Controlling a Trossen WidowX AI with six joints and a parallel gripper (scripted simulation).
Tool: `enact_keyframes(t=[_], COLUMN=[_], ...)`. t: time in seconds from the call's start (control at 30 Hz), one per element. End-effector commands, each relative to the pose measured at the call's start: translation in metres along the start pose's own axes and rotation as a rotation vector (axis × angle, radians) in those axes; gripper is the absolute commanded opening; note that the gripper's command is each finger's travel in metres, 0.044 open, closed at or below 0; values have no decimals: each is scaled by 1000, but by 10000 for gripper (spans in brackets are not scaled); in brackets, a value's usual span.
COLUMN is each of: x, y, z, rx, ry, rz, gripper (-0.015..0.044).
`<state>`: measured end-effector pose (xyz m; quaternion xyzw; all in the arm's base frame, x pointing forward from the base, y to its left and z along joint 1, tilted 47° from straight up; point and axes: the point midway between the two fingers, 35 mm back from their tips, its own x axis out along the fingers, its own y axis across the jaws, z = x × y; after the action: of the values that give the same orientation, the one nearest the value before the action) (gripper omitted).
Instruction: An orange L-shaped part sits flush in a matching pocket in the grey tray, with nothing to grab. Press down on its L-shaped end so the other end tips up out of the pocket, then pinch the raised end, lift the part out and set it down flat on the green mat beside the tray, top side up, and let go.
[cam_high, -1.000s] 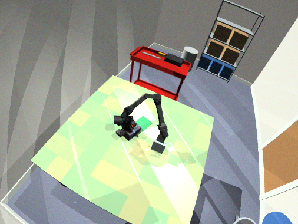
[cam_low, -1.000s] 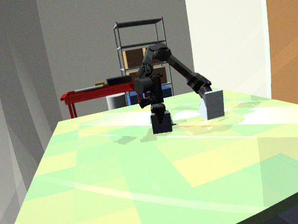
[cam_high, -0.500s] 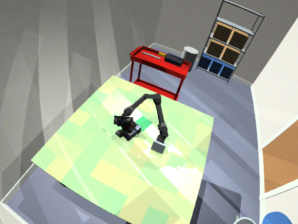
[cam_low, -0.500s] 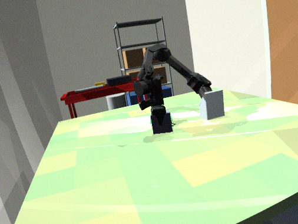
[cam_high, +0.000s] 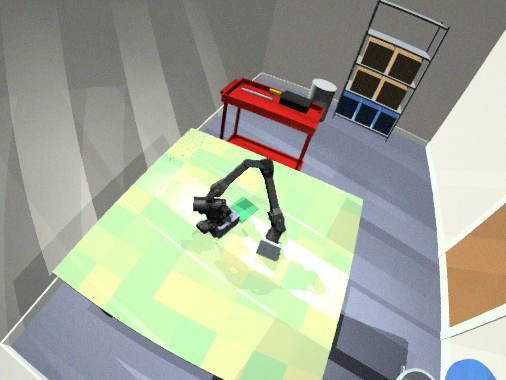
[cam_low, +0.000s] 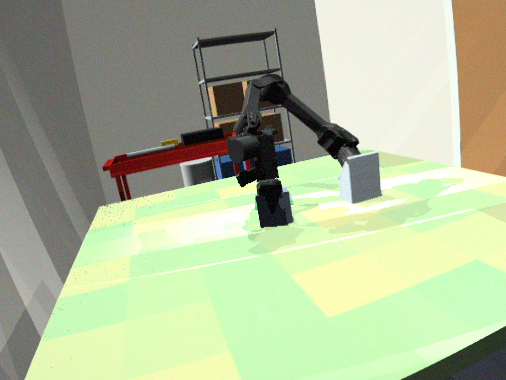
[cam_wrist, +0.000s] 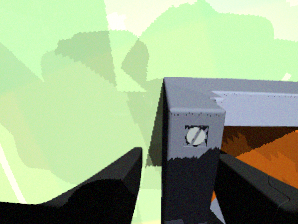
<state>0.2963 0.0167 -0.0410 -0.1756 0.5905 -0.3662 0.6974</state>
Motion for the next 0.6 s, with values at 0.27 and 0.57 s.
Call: enact_keyframes(t=[0.27, 0.57], x=[-14, -106], y=[10, -1], z=[0, 0], rx=[2, 1], ry=[12, 14], rz=[-5, -3], gripper=[180, 180])
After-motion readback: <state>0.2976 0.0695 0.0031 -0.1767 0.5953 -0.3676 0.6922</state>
